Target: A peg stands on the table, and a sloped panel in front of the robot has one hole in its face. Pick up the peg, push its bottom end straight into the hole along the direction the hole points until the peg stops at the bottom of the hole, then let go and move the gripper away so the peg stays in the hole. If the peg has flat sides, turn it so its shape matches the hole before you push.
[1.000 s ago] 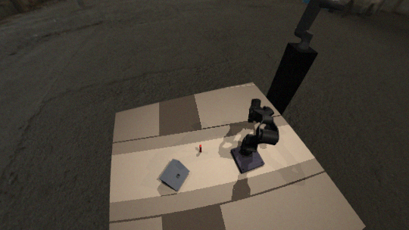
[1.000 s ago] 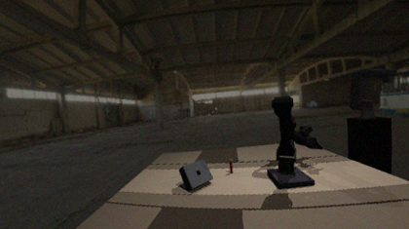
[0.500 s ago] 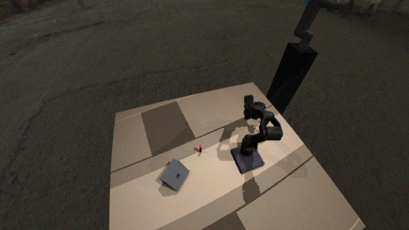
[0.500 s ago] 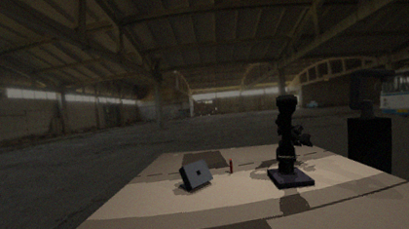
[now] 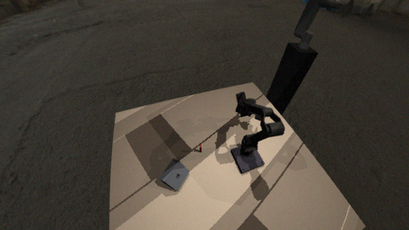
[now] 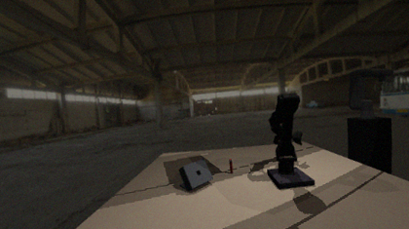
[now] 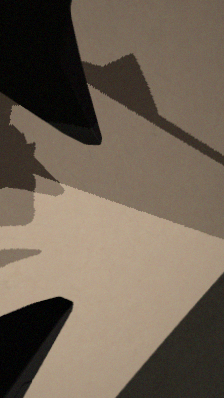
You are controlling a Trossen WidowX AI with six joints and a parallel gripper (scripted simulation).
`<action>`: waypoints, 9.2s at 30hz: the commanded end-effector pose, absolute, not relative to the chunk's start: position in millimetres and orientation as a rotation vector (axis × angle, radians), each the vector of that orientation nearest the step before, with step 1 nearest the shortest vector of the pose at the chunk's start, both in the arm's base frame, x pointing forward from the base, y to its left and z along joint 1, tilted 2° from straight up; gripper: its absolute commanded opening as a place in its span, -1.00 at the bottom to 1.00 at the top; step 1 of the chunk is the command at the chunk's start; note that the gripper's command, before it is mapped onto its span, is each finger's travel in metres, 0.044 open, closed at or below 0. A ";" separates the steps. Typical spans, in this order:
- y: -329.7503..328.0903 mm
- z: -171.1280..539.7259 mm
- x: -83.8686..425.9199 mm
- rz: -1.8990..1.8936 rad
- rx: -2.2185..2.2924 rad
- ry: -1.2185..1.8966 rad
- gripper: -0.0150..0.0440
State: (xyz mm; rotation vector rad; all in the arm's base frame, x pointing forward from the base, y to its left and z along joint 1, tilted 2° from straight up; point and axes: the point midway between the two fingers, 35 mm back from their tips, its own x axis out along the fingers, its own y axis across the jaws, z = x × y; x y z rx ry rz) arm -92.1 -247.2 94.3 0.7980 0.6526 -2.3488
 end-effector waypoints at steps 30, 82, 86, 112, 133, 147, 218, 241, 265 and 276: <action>-272.4 91.0 47.7 -1.656 0.668 1.043 1.00; -154.6 98.4 241.4 -0.545 0.263 1.466 1.00; -139.5 99.7 251.4 -0.460 0.226 1.488 1.00; -56.5 106.0 287.6 -0.050 0.048 1.573 1.00; -56.9 72.5 289.2 -0.050 0.048 1.573 1.00; -56.6 49.9 287.8 -0.050 0.048 1.573 1.00; -48.1 124.4 297.0 -0.045 -0.053 1.572 -0.49; -29.1 120.2 306.8 -0.035 -0.223 1.556 -0.49; -7.1 117.5 316.2 -0.027 -0.396 1.519 -0.49; 3.8 116.8 320.0 -0.024 -0.473 1.496 -0.49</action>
